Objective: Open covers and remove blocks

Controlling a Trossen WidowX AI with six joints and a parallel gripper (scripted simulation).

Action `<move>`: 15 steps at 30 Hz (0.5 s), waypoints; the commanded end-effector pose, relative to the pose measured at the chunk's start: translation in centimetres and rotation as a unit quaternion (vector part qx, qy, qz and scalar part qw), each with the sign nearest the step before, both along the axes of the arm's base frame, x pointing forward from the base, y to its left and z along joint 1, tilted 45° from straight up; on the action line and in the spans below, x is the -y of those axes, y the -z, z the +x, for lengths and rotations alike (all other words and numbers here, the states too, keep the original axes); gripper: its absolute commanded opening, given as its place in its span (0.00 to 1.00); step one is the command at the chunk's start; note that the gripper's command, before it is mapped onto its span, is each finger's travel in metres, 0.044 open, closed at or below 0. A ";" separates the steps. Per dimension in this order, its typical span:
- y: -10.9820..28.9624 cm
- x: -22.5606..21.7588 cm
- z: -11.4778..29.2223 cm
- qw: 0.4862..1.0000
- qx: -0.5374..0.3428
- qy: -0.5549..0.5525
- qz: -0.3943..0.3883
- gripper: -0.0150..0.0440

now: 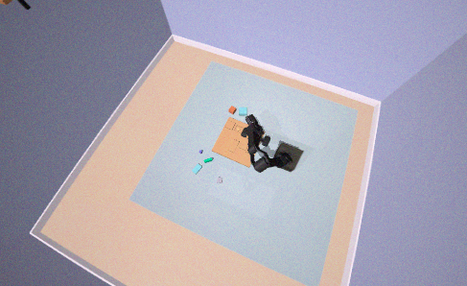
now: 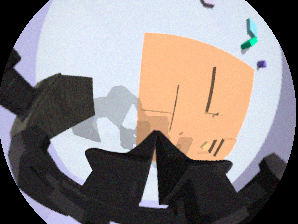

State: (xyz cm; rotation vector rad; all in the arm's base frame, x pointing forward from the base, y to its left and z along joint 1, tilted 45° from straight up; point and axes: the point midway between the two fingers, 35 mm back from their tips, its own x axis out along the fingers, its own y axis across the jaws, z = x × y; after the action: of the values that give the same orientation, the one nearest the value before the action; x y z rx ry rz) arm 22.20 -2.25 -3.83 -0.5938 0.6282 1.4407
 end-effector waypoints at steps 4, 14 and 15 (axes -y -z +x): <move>0.5 -0.4 0.0 1.000 -0.001 -0.001 -0.001 0.25; 1.2 -1.0 0.1 1.000 -0.001 0.000 -0.002 0.25; 1.3 -1.1 0.1 1.000 -0.001 0.000 -0.002 0.25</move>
State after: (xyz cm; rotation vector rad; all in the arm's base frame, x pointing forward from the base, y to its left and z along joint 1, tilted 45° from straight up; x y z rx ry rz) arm 22.48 -1.51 -4.88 -0.6069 0.6308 1.4401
